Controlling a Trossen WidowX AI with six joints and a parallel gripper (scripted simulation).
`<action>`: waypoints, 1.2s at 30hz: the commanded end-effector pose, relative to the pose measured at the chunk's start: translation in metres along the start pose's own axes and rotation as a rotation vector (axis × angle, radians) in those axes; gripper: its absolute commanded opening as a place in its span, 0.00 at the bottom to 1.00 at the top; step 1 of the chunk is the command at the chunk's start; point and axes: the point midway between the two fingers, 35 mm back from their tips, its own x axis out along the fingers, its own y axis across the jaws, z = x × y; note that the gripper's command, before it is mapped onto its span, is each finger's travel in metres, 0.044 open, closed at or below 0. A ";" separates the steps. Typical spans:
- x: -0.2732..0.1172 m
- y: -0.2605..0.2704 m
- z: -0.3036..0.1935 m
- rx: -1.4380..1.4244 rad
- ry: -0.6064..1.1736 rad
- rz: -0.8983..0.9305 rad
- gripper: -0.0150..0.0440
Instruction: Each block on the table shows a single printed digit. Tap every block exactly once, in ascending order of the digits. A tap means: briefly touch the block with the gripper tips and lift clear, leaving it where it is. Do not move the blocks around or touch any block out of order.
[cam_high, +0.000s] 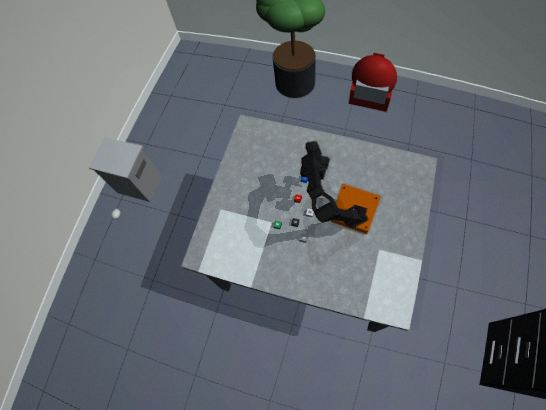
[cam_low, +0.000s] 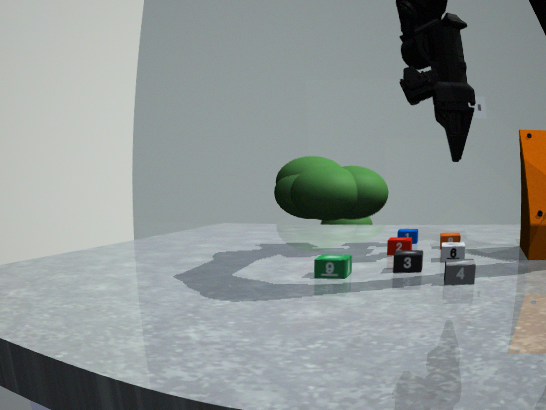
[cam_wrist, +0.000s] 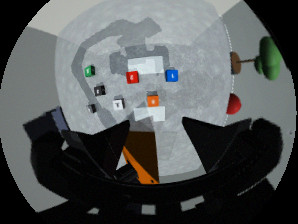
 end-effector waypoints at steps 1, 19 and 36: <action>0.000 0.004 0.001 -0.004 -0.002 0.005 0.93; 0.000 0.113 -0.002 -0.003 -0.001 0.011 0.93; -0.003 0.133 0.028 -0.021 -0.002 -0.002 0.93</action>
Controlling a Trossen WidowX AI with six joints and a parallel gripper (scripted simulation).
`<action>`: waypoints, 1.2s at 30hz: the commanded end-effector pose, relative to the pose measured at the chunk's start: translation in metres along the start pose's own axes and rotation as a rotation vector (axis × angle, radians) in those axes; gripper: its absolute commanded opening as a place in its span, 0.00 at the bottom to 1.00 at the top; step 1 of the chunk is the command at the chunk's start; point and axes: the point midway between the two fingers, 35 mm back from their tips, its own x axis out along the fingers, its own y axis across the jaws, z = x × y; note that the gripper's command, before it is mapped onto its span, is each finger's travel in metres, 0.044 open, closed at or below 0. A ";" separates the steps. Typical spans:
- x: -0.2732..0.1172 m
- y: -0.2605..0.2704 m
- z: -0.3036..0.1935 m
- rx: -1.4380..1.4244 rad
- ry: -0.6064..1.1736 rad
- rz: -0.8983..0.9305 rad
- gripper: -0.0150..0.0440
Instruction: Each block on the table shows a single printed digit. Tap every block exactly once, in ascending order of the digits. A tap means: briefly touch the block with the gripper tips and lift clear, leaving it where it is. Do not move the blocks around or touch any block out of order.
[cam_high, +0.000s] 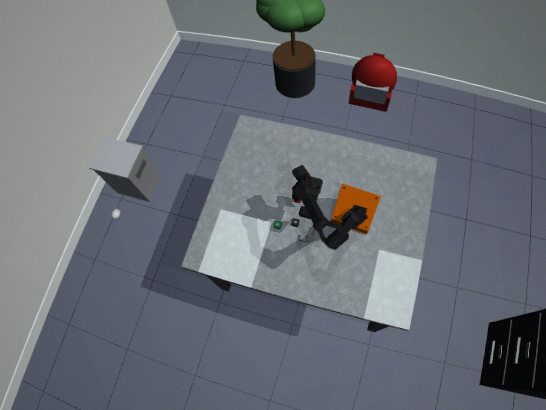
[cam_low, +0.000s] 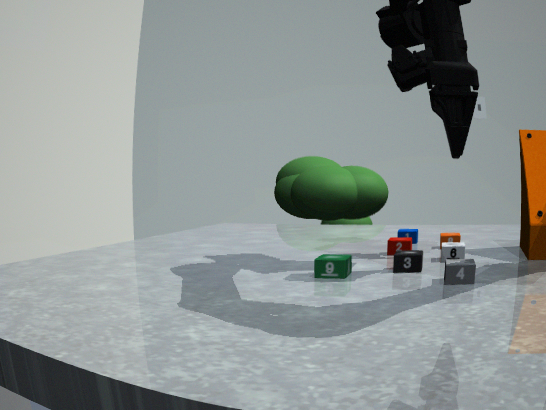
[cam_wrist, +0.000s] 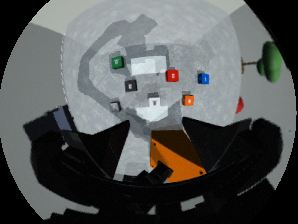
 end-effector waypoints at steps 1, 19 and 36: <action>-0.002 0.026 0.034 -0.019 -0.007 -0.003 0.93; -0.001 0.052 0.058 -0.005 -0.008 0.010 0.93; -0.001 0.122 0.007 -0.003 -0.006 0.013 0.93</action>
